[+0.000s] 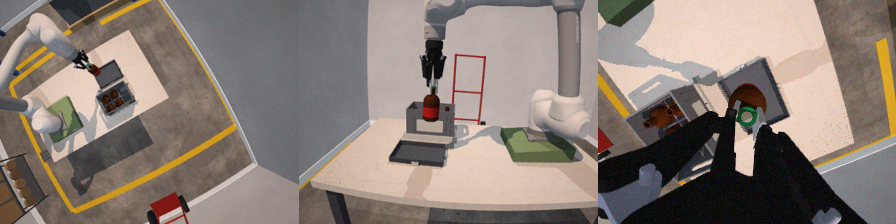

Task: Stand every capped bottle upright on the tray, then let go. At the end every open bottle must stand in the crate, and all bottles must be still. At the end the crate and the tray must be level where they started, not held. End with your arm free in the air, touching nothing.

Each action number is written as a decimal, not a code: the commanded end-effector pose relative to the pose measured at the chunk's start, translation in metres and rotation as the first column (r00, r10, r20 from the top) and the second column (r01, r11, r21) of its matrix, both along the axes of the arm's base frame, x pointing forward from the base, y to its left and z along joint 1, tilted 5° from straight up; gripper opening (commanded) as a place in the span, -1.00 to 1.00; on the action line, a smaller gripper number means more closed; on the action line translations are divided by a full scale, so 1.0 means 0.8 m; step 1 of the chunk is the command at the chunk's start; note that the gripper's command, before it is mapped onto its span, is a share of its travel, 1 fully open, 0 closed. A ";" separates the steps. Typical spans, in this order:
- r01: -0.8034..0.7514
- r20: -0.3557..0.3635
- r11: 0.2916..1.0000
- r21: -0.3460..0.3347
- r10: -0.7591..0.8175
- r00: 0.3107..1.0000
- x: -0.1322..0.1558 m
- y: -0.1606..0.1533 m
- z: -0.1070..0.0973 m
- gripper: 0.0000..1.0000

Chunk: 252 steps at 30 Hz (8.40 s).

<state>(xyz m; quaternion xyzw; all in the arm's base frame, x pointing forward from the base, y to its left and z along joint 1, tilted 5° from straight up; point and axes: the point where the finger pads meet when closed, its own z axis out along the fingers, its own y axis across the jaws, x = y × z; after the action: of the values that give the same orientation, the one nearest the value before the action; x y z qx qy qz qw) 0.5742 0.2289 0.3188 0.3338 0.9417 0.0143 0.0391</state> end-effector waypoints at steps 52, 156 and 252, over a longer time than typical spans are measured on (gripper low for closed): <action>0.000 0.000 1.000 0.000 0.000 1.000 0.010 0.005 -0.109 -1.00; 0.000 0.000 1.000 0.000 0.000 1.000 0.018 0.005 -0.200 -1.00; 0.000 0.000 1.000 0.000 0.000 1.000 0.017 0.006 -0.222 1.00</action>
<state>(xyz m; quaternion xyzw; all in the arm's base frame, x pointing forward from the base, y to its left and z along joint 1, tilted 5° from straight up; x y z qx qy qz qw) 0.5880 0.2340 0.1414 0.3338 0.9417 0.0143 0.0391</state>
